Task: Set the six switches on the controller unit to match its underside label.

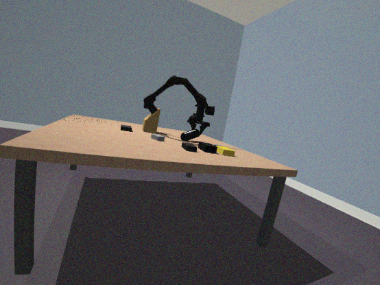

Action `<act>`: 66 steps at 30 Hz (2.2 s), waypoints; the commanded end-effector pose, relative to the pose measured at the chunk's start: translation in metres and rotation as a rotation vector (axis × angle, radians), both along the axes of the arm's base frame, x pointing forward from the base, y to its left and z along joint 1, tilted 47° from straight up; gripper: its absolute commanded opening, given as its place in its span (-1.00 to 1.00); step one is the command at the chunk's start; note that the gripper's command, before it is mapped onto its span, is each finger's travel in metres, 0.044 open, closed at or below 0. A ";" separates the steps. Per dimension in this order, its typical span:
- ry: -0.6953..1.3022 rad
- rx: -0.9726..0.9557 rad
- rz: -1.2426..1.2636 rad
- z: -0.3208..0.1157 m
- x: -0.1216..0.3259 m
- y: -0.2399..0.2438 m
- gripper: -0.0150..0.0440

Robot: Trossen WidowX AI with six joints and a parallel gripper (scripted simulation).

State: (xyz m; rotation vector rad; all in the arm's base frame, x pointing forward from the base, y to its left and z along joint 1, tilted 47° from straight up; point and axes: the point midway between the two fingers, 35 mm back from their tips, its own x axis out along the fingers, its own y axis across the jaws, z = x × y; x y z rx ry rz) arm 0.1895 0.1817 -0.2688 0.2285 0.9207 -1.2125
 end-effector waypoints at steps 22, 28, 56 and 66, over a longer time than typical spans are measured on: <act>-0.004 0.000 0.000 -0.017 -0.001 -0.013 0.65; -0.005 0.013 0.002 -0.021 -0.002 -0.016 0.65; -0.009 0.055 0.001 -0.031 -0.003 -0.022 0.92; -0.009 0.055 0.001 -0.029 -0.001 -0.022 1.00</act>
